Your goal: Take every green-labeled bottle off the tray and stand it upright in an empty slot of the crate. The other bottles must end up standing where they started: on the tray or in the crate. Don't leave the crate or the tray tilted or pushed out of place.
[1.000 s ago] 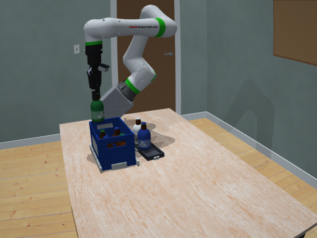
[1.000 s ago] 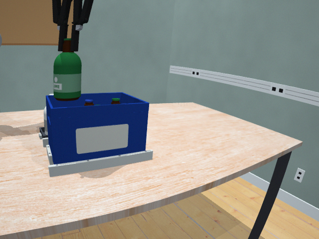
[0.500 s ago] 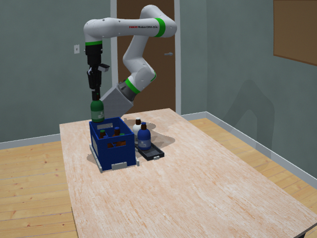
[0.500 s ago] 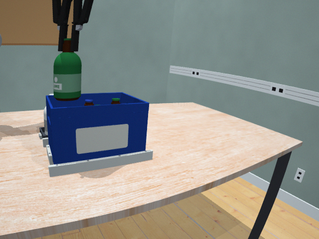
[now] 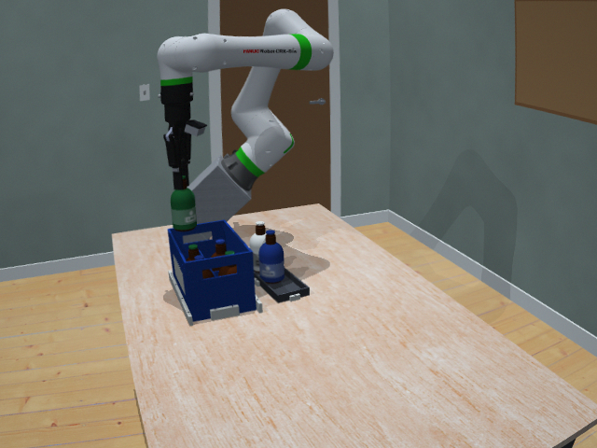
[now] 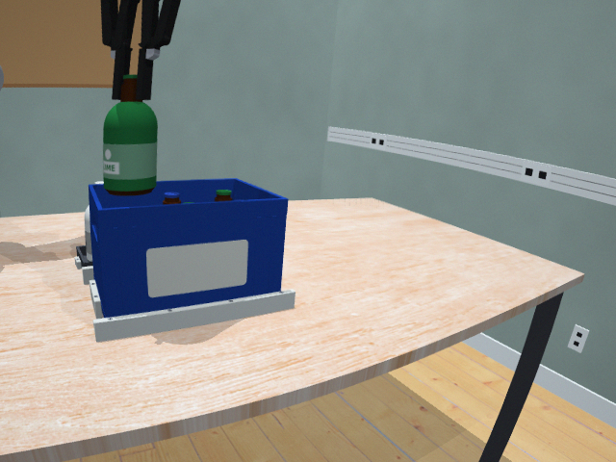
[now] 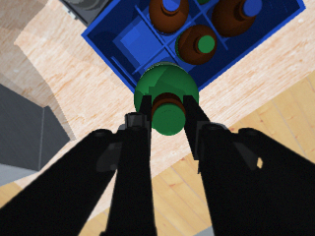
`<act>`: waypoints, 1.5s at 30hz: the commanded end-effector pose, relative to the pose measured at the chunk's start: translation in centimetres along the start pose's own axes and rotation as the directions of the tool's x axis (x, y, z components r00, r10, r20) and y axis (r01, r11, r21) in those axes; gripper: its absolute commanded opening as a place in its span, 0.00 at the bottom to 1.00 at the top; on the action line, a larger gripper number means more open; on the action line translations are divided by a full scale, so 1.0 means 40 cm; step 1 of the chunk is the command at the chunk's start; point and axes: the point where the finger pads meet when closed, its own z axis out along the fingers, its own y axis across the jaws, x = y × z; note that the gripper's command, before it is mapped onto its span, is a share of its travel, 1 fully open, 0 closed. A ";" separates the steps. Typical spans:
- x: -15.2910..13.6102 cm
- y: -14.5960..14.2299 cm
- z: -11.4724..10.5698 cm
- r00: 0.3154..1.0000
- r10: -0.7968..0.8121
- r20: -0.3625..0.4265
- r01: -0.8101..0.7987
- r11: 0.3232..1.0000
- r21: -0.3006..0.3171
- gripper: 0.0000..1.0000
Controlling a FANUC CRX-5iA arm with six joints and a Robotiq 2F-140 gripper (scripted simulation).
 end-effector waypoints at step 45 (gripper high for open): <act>-0.001 0.001 0.036 1.000 0.000 0.001 0.000 1.000 -0.002 0.10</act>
